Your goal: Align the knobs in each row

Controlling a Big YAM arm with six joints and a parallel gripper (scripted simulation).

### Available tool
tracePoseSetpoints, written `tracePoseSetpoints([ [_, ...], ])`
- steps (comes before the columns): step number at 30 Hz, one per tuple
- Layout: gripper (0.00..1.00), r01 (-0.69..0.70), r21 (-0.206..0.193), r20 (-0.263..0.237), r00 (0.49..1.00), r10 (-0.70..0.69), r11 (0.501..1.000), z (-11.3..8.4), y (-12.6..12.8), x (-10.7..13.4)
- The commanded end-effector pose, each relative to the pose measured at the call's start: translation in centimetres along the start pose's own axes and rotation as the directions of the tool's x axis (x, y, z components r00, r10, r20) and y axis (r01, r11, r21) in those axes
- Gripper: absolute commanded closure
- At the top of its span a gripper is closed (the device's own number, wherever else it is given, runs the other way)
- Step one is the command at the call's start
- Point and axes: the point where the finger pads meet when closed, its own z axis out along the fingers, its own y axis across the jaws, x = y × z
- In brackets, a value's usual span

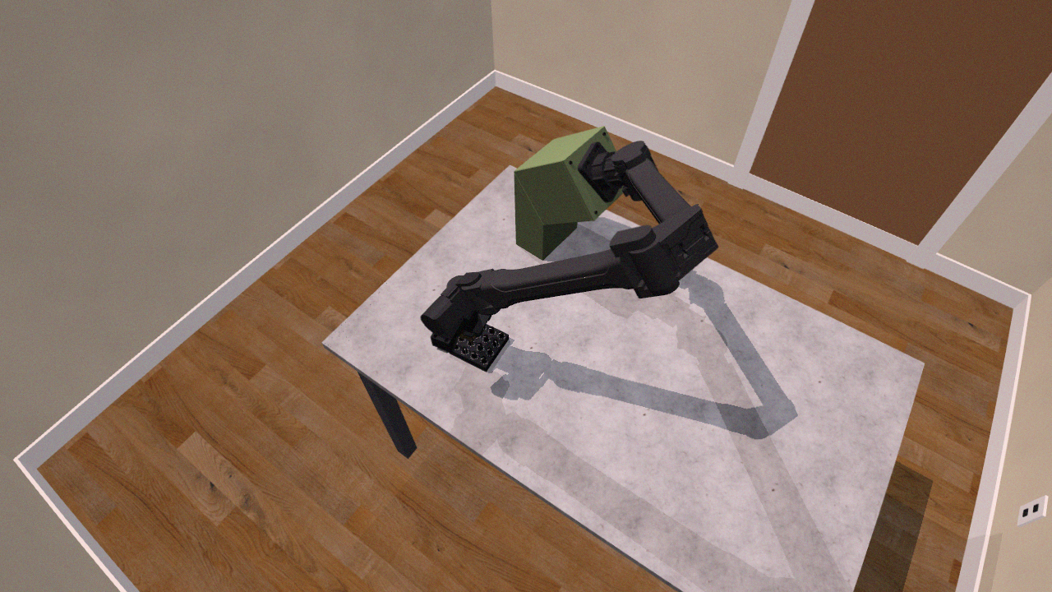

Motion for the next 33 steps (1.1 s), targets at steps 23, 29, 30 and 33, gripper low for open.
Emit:
tracePoseSetpoints([
  [23, 0.80, 0.546, 0.005, 0.009, 0.837, -0.546, 0.838, -0.7, 2.4, 0.4],
  [29, 0.80, 0.646, 0.002, 0.005, 0.763, -0.646, 0.763, -0.7, 2.8, 1.0],
  [30, 0.80, 0.661, 0.001, 0.003, 0.751, -0.661, 0.751, -0.7, 2.8, 1.2],
  [33, 0.80, 0.710, 0.001, 0.003, 0.704, -0.710, 0.704, -0.8, 3.2, 1.2],
])
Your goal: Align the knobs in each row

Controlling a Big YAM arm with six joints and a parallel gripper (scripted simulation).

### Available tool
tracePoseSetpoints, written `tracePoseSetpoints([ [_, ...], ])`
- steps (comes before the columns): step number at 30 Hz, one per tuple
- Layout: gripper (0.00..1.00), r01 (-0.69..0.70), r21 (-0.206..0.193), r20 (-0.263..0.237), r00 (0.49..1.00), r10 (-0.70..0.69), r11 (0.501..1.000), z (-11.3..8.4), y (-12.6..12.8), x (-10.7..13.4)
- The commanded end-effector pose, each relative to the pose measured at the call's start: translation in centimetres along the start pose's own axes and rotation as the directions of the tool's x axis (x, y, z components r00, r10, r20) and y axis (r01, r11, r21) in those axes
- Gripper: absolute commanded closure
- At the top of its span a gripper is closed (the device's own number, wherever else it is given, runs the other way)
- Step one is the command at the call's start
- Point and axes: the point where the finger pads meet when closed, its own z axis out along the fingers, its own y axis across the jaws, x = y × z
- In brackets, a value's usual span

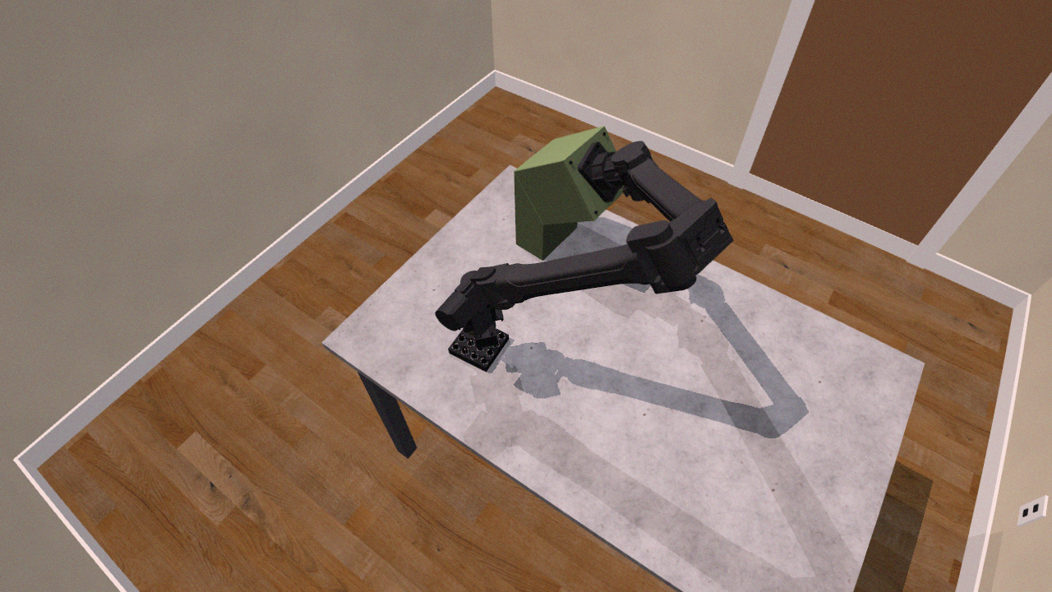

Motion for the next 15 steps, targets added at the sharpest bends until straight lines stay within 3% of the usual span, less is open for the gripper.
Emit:
tracePoseSetpoints([
  [1, 0.80, 0.158, 0.004, 0.004, 0.987, -0.158, 0.987, -0.1, 0.3, -1.1],
  [15, 0.80, 0.419, 0.005, 0.004, 0.908, -0.419, 0.908, -0.5, 1.6, -1.0],
])
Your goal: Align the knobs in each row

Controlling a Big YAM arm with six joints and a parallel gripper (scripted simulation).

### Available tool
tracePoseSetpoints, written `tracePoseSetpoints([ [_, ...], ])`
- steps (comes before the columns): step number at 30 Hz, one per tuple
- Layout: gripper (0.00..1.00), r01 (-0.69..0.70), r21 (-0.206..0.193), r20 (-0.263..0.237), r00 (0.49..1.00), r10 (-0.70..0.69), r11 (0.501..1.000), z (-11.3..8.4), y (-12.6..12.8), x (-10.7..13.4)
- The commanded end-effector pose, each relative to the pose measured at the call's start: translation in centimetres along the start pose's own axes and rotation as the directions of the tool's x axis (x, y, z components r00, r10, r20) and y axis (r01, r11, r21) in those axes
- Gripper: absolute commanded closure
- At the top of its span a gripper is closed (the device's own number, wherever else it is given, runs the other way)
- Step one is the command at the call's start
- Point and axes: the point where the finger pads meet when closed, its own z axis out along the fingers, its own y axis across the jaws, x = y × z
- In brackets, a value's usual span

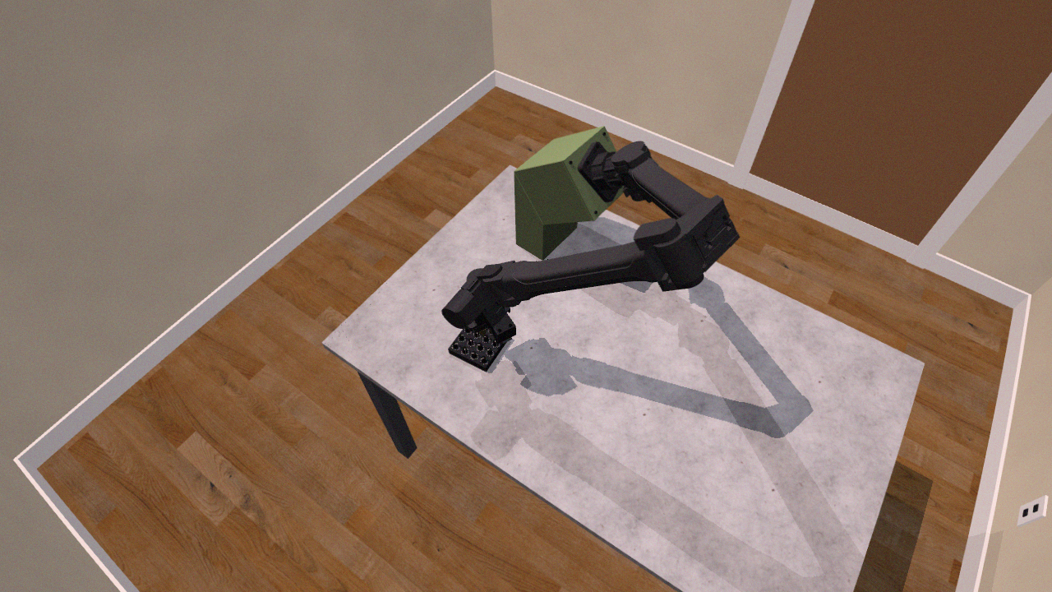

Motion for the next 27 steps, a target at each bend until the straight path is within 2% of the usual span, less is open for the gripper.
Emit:
tracePoseSetpoints([
  [1, 0.80, 0.157, 0.006, 0.004, 0.988, -0.157, 0.988, -0.2, 0.0, -1.2],
  [6, 0.80, 0.215, 0.007, 0.004, 0.977, -0.215, 0.977, -0.2, 0.3, -1.2],
  [9, 0.80, 0.312, 0.003, 0.003, 0.950, -0.312, 0.950, -0.4, 0.9, -1.2],
  [20, 0.80, 0.509, 0.006, 0.002, 0.861, -0.509, 0.861, -0.6, 1.8, -1.5],
  [27, 0.80, 0.509, 0.004, 0.001, 0.861, -0.509, 0.861, -0.5, 1.6, -0.7],
])
